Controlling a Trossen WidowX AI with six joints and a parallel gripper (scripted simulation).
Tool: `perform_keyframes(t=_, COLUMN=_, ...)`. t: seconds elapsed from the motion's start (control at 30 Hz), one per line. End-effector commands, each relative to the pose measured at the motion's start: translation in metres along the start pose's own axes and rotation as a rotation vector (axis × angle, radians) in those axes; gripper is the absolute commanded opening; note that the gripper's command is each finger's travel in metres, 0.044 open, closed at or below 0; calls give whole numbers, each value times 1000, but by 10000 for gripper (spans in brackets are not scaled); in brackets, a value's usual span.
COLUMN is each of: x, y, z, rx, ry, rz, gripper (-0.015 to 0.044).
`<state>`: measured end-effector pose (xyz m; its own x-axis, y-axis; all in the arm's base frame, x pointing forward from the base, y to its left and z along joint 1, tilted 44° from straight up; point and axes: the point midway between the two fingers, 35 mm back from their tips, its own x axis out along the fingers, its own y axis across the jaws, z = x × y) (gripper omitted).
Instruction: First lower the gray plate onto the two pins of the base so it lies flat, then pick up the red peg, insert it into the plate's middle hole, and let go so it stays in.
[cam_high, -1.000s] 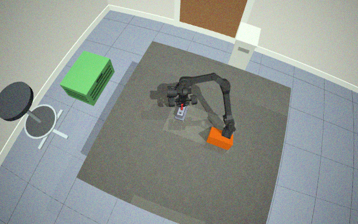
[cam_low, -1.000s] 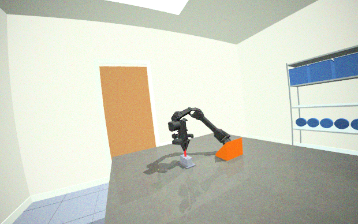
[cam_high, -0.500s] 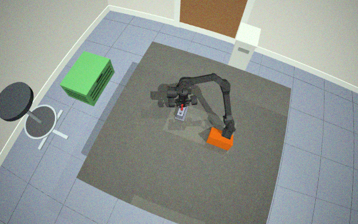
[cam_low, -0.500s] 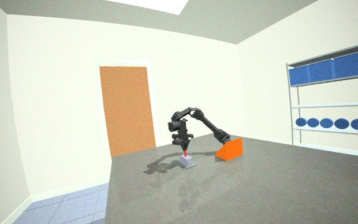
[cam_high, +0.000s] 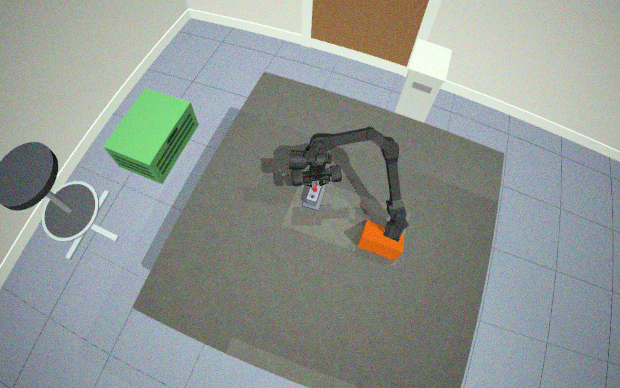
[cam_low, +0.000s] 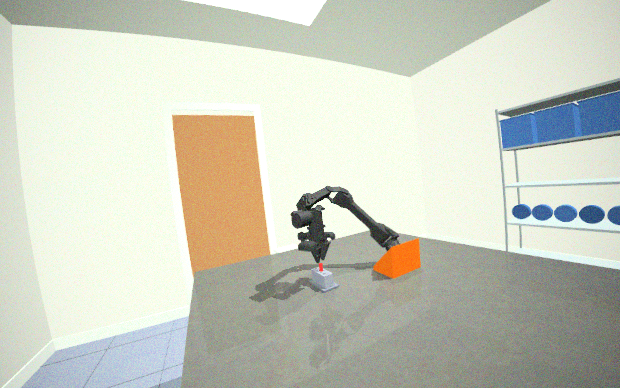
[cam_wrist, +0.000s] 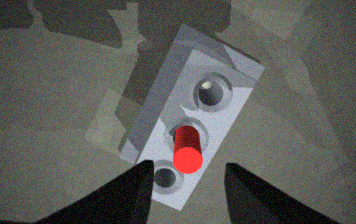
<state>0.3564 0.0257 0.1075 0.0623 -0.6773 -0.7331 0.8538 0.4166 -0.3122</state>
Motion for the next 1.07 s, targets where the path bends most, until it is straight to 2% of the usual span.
perform_keyframes(t=0.0, x=0, y=0, z=0, rx=1, ry=0, rz=-1, gripper=150)
perform_keyframes(t=1.03, x=-27, y=1, z=2, rx=-3, ry=-4, rz=-1, gripper=150)
